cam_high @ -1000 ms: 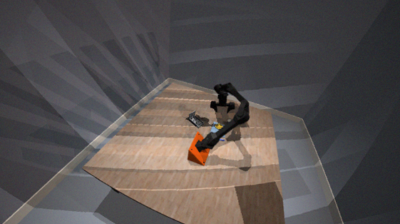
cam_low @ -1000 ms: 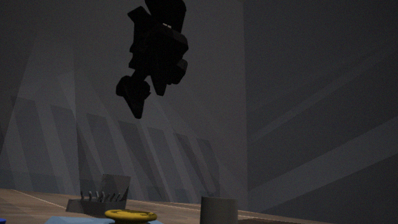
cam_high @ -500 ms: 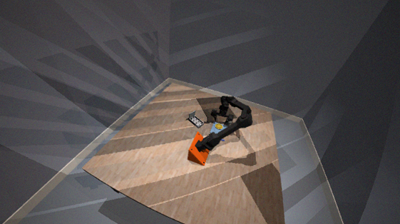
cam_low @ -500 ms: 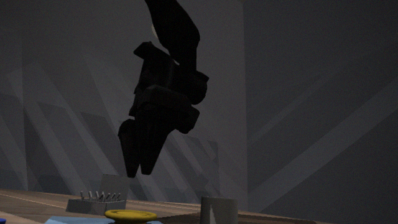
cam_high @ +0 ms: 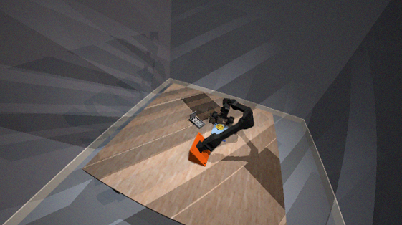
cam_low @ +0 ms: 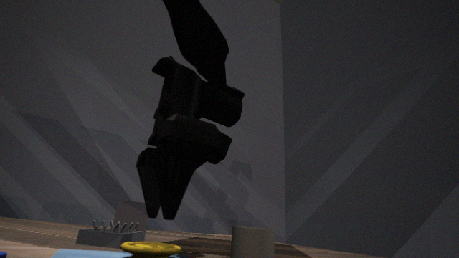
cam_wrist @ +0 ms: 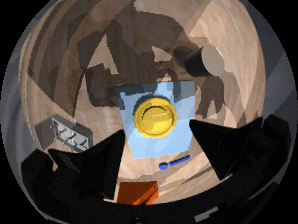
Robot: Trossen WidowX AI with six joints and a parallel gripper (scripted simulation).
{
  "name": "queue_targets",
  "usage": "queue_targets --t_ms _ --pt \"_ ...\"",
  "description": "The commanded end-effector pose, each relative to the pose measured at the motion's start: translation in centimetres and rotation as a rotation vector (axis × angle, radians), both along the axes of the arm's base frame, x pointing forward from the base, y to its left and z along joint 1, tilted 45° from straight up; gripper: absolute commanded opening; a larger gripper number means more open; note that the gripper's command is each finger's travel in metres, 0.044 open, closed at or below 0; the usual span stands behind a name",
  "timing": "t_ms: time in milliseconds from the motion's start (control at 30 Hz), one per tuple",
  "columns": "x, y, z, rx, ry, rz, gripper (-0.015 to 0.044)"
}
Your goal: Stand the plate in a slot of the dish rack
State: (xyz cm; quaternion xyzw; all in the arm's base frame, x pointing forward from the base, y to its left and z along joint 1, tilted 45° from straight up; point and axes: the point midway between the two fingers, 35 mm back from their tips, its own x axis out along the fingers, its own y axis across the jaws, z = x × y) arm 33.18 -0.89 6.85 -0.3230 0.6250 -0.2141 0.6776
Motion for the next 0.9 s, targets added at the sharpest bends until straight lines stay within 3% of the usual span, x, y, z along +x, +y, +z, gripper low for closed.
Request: queue_targets --t_ms 0,867 --pt "0.0 -0.5 -0.7 0.002 0.009 0.003 0.04" --pt "0.3 -3.2 -3.0 -0.002 0.008 0.002 0.0387"
